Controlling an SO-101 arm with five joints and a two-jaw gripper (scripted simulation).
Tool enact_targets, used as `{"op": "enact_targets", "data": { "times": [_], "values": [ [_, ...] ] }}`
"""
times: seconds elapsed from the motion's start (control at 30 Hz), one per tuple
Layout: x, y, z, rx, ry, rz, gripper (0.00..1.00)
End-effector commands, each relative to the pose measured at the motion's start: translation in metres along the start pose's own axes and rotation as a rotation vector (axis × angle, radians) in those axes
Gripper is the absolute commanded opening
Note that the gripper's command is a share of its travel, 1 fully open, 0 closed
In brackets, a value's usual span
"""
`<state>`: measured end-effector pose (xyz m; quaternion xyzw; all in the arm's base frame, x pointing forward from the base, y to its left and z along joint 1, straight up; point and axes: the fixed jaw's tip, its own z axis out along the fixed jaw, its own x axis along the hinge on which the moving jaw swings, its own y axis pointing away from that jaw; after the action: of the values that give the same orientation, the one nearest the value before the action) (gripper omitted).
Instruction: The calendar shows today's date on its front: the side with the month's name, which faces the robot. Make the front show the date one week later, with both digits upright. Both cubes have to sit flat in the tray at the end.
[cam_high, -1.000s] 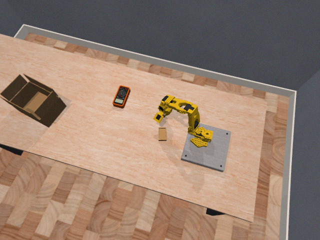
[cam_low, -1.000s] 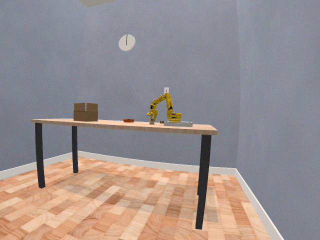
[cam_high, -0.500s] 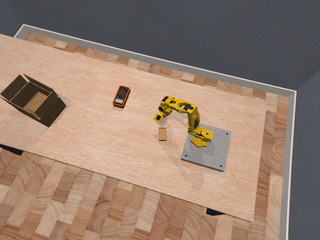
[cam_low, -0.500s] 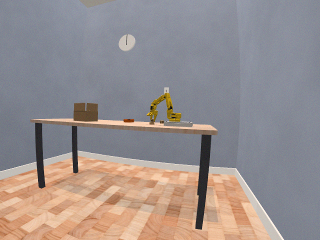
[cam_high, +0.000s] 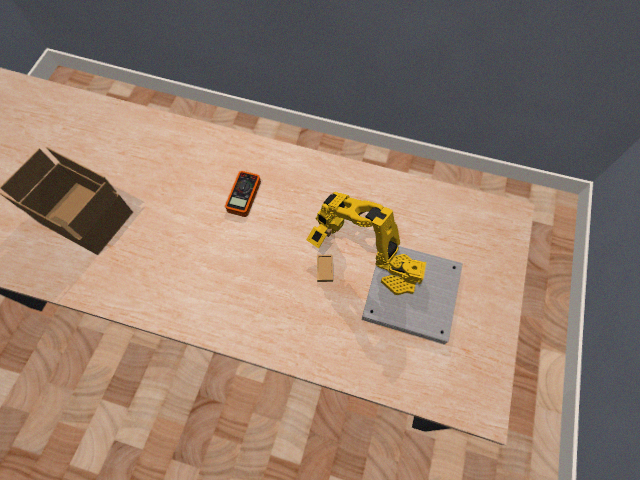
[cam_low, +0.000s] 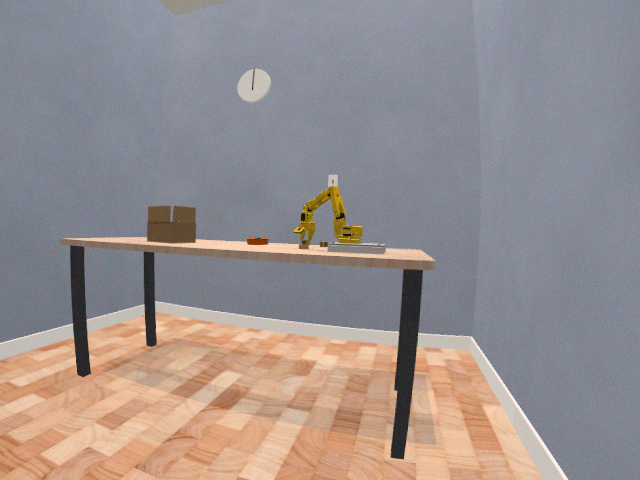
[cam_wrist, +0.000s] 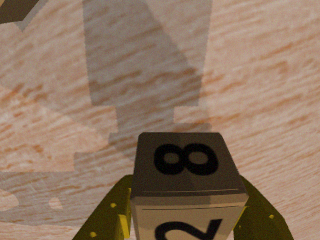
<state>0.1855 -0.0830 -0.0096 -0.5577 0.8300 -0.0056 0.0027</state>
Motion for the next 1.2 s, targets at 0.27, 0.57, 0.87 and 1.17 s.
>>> {"op": "enact_targets", "data": {
  "times": [0.27, 0.57, 0.87, 1.17],
  "values": [
    [0.0011, 0.0041, 0.0073, -0.02, -0.002, 0.008, 0.0],
    [0.0011, 0.0043, 0.0107, -0.02, -0.002, 0.008, 0.0],
    [0.0011, 0.0043, 0.0107, -0.02, -0.002, 0.008, 0.1],
    [0.0011, 0.0043, 0.0107, -0.02, -0.002, 0.008, 0.17]
  ]
}}
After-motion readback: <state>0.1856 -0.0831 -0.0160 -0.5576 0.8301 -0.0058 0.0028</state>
